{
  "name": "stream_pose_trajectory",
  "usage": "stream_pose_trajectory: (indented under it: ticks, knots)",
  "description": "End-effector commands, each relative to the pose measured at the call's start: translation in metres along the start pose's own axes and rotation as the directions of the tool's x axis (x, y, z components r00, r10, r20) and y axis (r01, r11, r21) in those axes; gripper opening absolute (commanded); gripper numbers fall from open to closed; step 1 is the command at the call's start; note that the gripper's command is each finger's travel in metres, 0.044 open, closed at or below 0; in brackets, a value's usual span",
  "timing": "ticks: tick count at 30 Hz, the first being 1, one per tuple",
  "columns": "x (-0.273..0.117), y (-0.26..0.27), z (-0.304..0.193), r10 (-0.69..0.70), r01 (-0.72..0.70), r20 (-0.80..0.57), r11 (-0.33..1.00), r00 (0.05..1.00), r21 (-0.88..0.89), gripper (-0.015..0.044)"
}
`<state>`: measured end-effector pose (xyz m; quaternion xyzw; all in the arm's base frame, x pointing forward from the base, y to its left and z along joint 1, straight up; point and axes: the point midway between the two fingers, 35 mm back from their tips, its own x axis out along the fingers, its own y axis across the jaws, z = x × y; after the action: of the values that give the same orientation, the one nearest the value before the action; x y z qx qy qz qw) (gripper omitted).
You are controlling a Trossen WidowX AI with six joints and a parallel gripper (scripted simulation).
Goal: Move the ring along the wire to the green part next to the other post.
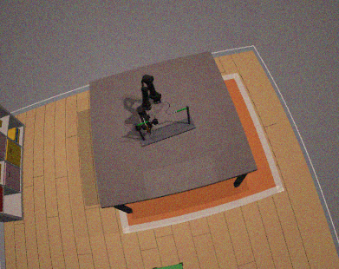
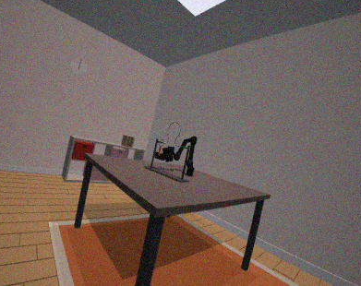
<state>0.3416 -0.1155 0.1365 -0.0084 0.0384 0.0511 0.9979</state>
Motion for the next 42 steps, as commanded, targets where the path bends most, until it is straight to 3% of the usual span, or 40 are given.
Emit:
stream_pose_trajectory:
  ticks: [1, 42]
  knots:
    - [0.000, 0.000, 0.002, 0.002, -0.002, 0.005, 1.000, 1.000, 0.001, -0.0150]
    - [0.001, 0.048, 0.003, 0.026, -0.025, -0.003, 0.998, 1.000, 0.060, -0.0150]
